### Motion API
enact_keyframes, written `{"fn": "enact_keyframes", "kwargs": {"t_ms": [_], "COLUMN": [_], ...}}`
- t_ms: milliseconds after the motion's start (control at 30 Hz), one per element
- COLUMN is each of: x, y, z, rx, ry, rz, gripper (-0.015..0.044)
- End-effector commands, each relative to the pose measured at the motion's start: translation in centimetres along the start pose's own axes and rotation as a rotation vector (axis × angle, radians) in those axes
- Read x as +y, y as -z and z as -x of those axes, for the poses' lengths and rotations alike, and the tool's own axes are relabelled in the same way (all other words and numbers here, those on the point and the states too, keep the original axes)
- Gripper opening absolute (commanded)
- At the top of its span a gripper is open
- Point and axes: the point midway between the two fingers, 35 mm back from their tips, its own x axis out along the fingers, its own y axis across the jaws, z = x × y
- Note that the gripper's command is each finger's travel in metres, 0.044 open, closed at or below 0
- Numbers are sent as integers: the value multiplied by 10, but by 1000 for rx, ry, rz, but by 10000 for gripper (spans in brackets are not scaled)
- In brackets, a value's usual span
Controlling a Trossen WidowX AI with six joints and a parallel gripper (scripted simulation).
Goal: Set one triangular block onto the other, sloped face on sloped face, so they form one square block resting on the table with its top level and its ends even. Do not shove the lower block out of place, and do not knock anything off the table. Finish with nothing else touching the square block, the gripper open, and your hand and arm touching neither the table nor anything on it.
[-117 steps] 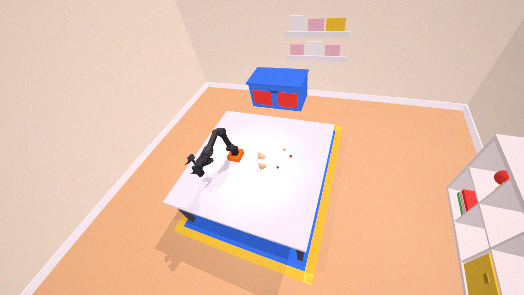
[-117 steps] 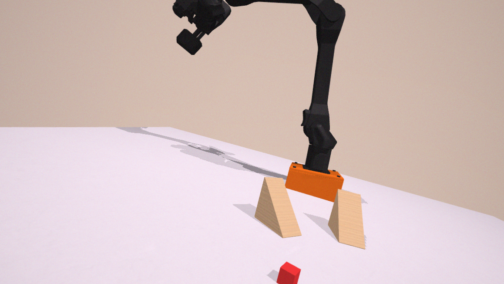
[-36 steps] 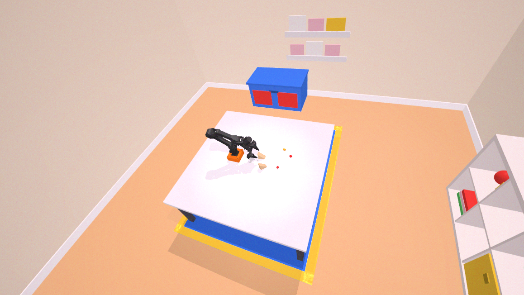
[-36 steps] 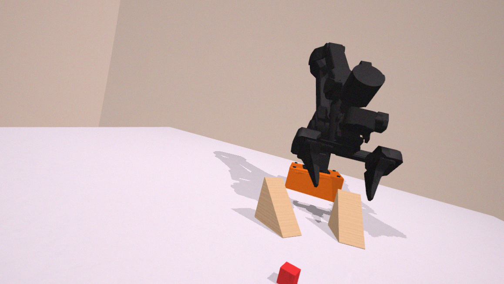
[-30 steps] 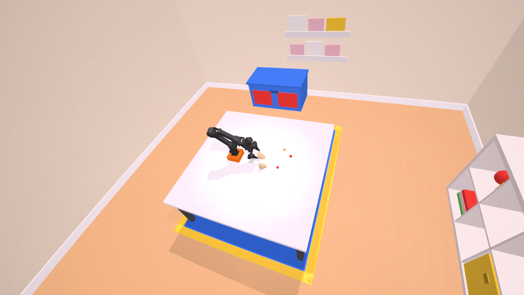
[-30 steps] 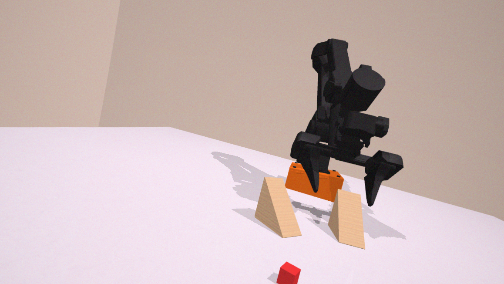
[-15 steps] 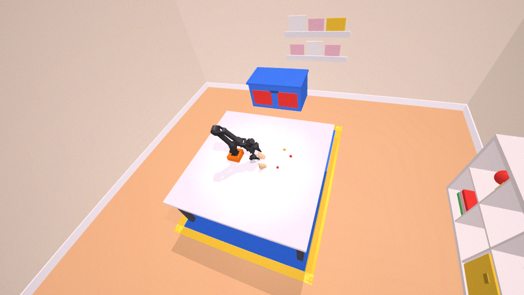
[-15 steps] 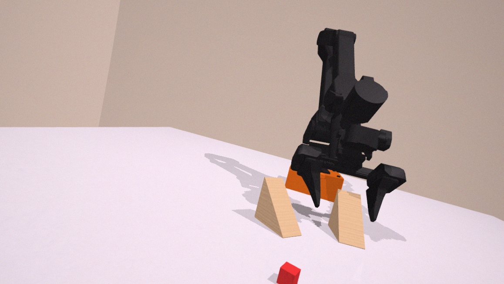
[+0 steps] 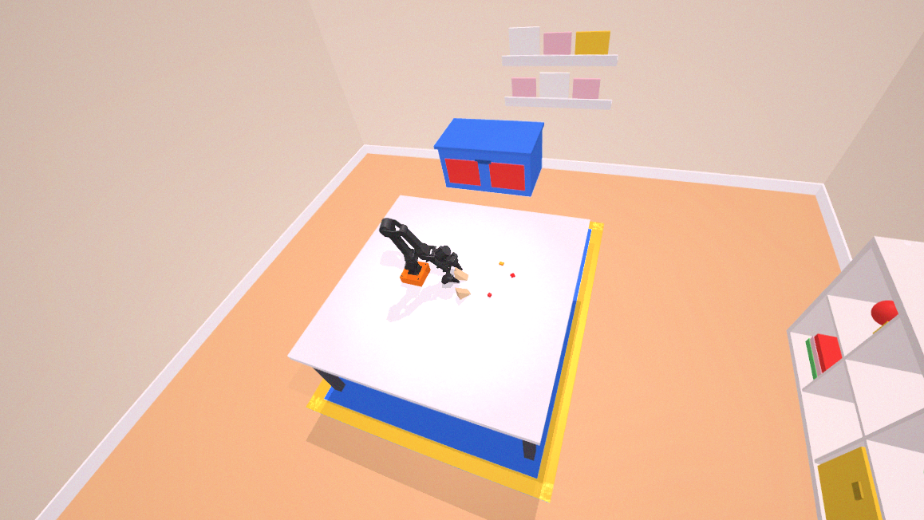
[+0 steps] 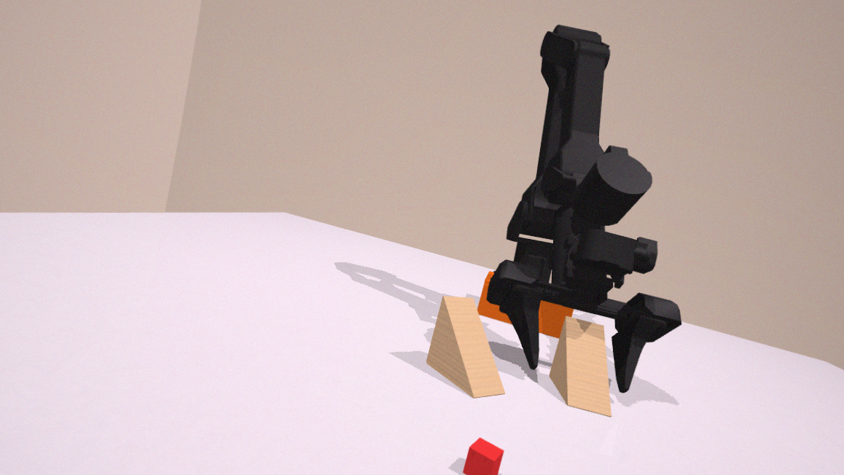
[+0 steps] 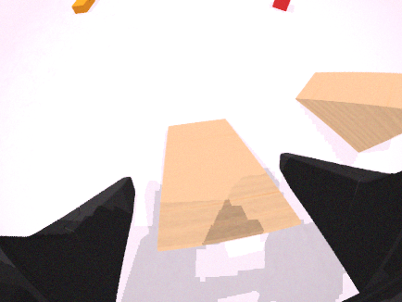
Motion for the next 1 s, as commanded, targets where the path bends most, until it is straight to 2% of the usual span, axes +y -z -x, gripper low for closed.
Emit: {"fn": "enact_keyframes", "kwargs": {"t_ms": [0,233,467,633,833,967], "x": [0,0,0,0,0,0], "y": [2,2,2,1,0,-4], "z": [-1,-1,-1,1,2,2], "rx": [2,2,2,3,9,80], "ry": [3,3,3,2,1,1], "rz": [-4,-4,-4,-1,0,1], "gripper": [361,178,131,0,0,0]}}
